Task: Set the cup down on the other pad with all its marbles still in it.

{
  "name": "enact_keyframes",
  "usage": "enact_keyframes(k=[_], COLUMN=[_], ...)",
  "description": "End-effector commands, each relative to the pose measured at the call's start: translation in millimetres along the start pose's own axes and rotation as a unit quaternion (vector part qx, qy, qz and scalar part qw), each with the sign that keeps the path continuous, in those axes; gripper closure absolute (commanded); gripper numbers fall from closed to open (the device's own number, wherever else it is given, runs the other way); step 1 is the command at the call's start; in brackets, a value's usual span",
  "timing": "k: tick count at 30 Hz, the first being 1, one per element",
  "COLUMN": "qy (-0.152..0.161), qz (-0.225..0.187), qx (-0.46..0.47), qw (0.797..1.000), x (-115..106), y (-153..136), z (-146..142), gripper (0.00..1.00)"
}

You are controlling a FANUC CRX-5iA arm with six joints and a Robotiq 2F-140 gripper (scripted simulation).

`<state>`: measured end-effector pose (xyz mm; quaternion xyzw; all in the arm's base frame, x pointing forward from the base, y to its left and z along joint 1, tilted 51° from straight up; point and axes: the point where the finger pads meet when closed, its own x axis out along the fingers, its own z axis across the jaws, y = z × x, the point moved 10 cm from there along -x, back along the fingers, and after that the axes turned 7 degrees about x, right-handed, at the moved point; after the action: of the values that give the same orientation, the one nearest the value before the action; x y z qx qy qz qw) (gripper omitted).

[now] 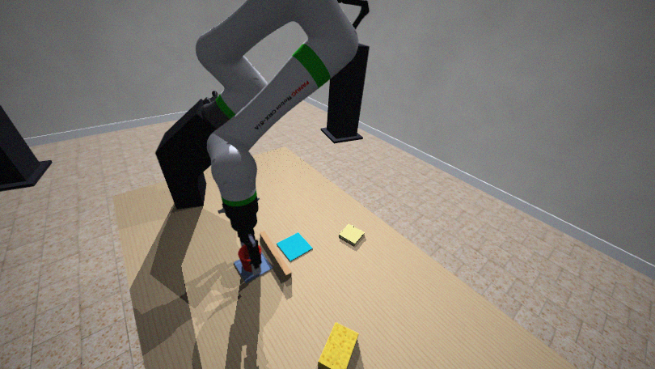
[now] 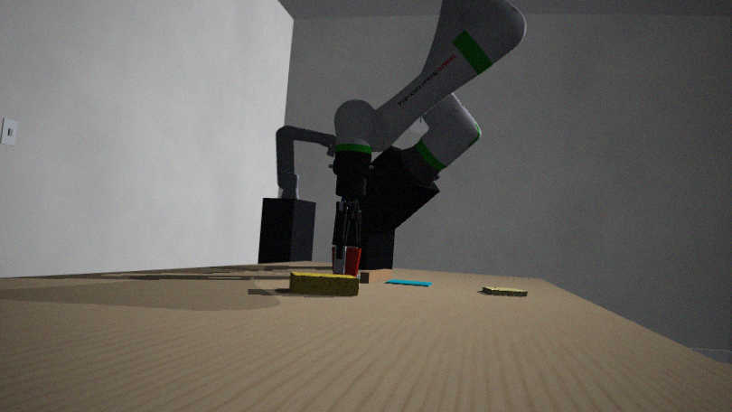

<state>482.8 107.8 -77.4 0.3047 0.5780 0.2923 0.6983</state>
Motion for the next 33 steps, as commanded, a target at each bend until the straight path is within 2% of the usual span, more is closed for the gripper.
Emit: enact_keyframes(k=[1, 33], qy=[0.000, 0.000], qz=[0.000, 0.000], qx=[0.000, 0.000], qw=[1.000, 1.000], x=[-0.2, -0.2], y=[-0.2, -0.2], z=[0.1, 0.1], gripper=[0.43, 0.46])
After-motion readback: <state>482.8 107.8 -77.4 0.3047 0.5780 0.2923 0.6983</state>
